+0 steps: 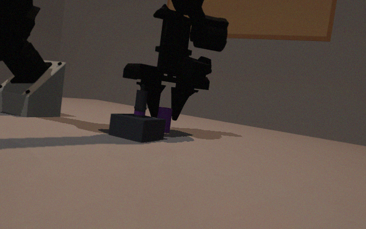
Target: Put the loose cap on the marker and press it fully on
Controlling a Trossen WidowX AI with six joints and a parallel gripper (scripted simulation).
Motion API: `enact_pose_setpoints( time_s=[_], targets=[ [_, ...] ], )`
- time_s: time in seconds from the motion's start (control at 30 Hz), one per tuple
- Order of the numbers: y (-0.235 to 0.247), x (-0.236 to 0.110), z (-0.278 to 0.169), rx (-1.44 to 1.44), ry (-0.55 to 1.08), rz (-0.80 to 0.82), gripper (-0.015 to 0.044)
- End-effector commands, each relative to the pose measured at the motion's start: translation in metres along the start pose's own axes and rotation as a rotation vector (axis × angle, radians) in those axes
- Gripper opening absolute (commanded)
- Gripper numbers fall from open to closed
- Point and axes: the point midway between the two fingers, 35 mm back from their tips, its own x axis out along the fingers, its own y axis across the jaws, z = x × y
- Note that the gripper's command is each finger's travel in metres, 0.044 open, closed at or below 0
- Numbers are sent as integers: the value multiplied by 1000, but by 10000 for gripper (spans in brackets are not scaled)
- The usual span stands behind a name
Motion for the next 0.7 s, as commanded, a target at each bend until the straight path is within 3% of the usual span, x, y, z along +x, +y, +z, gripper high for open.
enact_pose_setpoints(
  time_s=[0.0,0.13,0.27,0.57,0.67],
  targets=[
    [-1,8,-1,-6,-3,-8,253],
    [-2,12,-1,-6,-3,-8,253],
    [-2,12,-1,-6,-3,-8,148],
    [-1,12,0,-6,-3,-8,88],
    [-1,7,0,-6,-3,-8,9]
  ],
)
